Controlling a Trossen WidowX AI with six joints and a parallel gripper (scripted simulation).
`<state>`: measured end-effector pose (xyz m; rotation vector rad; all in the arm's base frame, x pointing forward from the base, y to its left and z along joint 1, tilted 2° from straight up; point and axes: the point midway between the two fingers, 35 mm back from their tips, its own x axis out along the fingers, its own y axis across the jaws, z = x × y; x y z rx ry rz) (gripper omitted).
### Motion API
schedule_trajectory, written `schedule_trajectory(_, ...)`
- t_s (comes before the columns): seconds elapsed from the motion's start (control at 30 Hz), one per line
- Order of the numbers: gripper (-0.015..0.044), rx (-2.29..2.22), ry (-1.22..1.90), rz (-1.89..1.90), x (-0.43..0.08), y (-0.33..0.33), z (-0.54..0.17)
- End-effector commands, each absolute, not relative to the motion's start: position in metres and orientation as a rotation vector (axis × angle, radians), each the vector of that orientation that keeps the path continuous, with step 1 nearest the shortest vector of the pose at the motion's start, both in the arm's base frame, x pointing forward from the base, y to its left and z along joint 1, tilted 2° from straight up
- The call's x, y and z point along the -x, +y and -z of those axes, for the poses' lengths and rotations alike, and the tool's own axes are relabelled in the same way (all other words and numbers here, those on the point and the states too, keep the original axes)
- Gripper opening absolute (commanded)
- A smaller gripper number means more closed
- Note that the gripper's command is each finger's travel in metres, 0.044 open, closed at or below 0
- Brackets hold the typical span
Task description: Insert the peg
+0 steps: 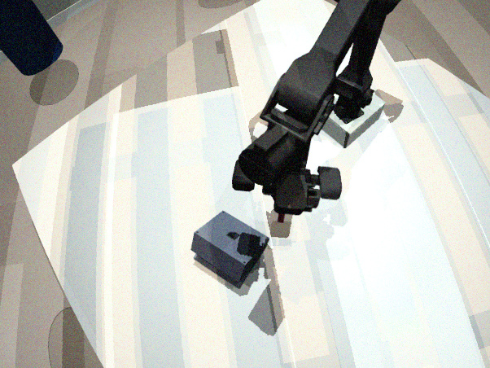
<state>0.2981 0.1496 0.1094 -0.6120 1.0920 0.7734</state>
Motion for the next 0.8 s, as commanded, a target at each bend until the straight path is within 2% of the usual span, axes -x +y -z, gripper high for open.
schedule_trajectory(0.0, 0.0000, 0.571, 1.081, -0.750, -0.300, 0.145, -0.110)
schedule_trajectory(0.77, 0.0000, 0.383, 0.994, -0.609, -0.315, 0.117, -0.117)
